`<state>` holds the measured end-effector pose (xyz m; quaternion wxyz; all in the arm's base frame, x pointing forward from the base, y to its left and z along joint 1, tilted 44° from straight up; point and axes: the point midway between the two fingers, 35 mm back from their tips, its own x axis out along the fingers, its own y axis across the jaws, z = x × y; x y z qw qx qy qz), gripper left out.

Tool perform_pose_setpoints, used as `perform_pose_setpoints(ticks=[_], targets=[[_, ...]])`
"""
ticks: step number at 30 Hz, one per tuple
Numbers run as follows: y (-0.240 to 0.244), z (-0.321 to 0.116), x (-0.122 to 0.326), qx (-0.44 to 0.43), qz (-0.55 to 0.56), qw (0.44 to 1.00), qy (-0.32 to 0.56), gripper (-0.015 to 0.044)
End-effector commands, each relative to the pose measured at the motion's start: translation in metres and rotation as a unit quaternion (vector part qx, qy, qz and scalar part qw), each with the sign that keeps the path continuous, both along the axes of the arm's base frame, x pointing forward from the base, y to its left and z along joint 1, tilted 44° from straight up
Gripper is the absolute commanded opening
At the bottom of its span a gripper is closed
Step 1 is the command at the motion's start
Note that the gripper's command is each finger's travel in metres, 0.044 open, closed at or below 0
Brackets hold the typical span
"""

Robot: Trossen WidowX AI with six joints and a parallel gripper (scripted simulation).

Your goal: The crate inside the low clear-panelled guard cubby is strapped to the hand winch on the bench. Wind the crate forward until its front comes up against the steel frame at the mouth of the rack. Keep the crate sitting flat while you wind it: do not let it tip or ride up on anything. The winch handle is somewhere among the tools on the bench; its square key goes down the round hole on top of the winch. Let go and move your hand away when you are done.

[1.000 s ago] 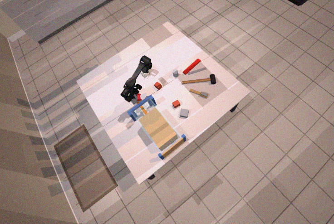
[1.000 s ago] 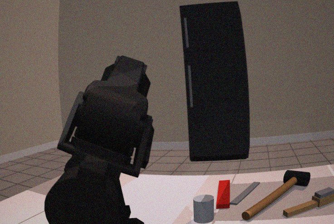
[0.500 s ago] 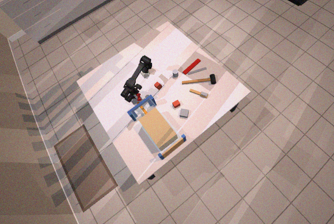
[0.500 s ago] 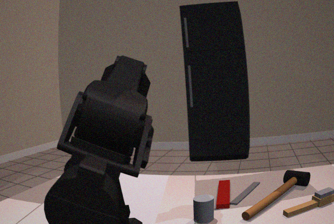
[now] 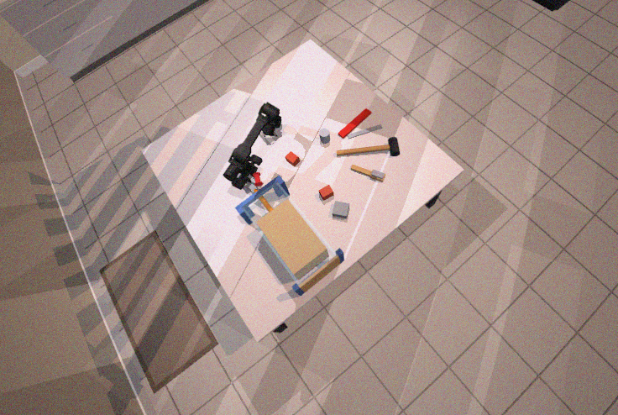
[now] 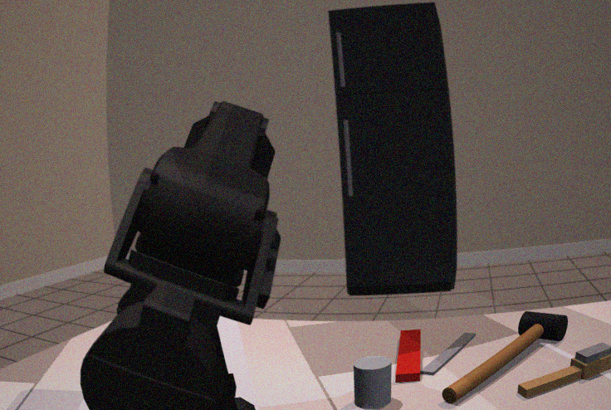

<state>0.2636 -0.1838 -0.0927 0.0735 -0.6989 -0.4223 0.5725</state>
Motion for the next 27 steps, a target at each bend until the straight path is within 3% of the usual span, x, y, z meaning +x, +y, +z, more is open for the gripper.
perform_pose_setpoints(ticks=[1, 27], targets=[[0.0026, -0.0029, -0.0004, 0.000, 0.003, 1.000, 0.002, 0.0000], [0.0007, -0.0050, 0.0011, -0.004, -0.027, 0.999, 0.029, 0.0000]])
